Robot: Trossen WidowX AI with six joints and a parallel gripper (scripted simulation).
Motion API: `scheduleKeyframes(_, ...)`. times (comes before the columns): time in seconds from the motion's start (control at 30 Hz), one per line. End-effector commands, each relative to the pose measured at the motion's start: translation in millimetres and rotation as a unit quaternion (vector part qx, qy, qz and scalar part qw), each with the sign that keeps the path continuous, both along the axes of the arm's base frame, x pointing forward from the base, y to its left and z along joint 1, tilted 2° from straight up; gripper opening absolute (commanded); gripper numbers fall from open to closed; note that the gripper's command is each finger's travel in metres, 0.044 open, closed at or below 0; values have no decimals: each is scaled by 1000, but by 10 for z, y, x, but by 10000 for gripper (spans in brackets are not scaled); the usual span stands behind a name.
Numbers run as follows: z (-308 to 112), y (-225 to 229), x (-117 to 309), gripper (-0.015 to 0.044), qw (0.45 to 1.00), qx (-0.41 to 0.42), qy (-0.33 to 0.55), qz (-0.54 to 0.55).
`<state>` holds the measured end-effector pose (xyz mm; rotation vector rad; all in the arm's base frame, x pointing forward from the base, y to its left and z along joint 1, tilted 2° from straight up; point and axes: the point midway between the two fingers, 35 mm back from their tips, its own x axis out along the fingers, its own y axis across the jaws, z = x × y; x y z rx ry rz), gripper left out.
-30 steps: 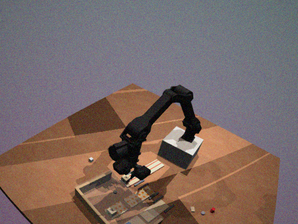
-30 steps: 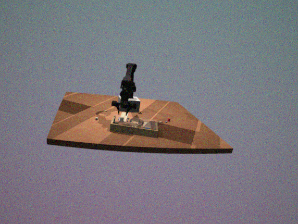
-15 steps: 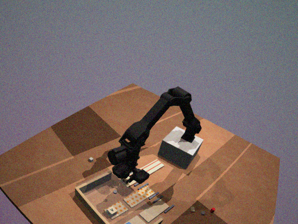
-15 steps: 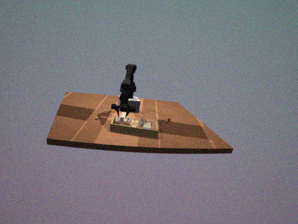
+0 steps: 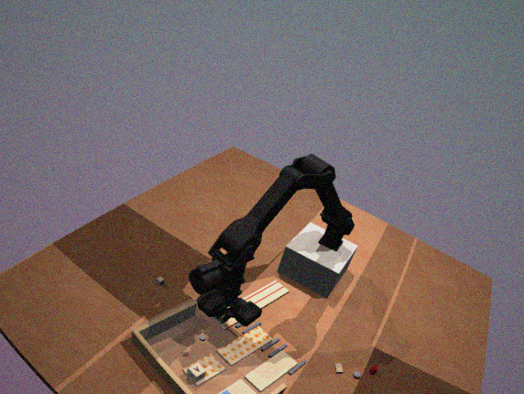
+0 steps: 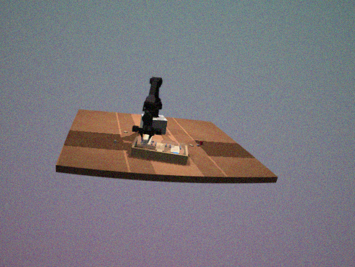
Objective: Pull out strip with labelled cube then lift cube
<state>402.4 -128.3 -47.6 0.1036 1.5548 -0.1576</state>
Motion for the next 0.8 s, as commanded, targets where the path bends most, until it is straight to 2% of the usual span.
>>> scheduleKeyframes(0.0,5,0,2,118,1000,0,0,0)
scheduleKeyframes(0.1,5,0,2,98,1000,0,0,0)
scheduleKeyframes(0.23,23,6,-18,0,1000,0,0,0)
scheduleKeyframes(0.77,393,189,-556,0,1000,1,1,0)
